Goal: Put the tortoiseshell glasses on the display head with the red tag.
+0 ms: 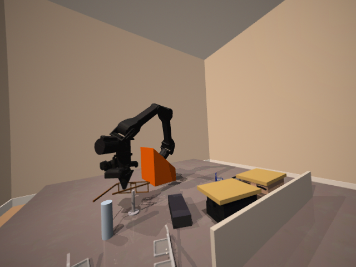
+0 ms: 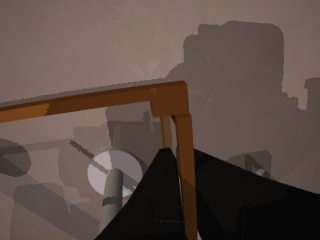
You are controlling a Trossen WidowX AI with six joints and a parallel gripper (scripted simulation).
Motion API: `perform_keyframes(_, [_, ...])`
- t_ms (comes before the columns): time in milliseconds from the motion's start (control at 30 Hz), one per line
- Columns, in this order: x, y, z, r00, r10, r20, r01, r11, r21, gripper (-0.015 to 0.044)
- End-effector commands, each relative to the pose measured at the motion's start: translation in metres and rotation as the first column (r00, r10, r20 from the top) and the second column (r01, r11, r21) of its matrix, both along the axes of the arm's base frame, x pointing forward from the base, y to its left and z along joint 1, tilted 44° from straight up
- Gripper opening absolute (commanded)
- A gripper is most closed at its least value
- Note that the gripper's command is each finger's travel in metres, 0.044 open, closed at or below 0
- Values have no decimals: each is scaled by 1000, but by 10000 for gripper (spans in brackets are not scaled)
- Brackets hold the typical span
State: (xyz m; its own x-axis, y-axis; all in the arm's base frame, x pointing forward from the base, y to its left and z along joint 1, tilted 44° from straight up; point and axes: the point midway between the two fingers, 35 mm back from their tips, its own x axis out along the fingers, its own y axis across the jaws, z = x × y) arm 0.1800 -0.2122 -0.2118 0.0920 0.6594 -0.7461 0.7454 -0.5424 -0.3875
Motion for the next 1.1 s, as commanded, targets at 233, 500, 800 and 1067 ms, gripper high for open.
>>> perform_keyframes(233, [-3,17,-13,1000,-5,-6,5,1000,14,0])
perform_keyframes(500, [-10,17,-14,1000,-5,-7,5,1000,14,0])
perform_keyframes(800, [-16,17,-14,1000,-5,-7,5,1000,13,0])
perform_keyframes(1067, [-23,17,-15,1000,-5,-8,5,1000,13,0])
